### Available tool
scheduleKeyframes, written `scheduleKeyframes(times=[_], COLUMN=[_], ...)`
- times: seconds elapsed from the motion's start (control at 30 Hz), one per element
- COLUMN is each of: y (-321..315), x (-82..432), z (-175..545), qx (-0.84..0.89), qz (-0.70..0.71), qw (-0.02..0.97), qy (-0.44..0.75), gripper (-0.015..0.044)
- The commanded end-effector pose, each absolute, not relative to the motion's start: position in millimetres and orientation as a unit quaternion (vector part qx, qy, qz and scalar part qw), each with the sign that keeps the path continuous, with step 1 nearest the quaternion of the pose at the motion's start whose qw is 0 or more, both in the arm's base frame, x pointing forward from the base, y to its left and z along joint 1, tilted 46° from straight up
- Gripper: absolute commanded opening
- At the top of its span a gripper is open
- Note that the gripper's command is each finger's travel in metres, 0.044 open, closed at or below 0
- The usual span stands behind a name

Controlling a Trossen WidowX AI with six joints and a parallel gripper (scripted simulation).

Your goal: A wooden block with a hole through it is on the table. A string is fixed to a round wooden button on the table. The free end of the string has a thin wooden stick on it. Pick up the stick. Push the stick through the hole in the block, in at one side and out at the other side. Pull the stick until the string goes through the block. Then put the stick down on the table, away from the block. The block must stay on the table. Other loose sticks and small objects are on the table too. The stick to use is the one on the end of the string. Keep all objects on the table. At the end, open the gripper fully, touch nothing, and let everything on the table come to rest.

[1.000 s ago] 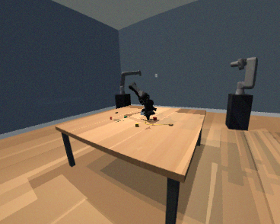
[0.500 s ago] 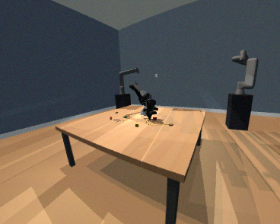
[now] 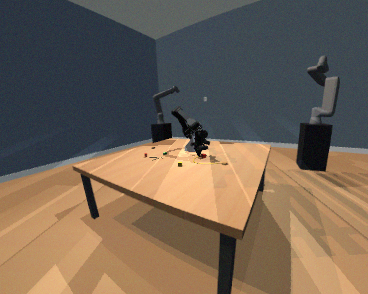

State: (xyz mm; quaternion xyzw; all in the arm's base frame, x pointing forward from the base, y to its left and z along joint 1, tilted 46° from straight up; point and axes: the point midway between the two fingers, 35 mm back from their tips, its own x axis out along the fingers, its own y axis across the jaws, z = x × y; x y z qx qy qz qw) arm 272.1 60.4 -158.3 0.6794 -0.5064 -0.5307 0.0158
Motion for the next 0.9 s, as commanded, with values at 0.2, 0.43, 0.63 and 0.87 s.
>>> scheduleKeyframes(times=[0.2,0.43,0.63,0.87], y=[67,67,83,123], x=[261,263,268,271], z=[-166,-163,-148,-106], qx=[0.677,0.68,0.68,0.679], qz=[-0.533,-0.531,-0.532,-0.533], qw=[0.015,0.016,0.015,0.015], qy=[-0.507,-0.506,-0.505,-0.505], gripper=[0.0,0.0105,0.0121,0.0121])
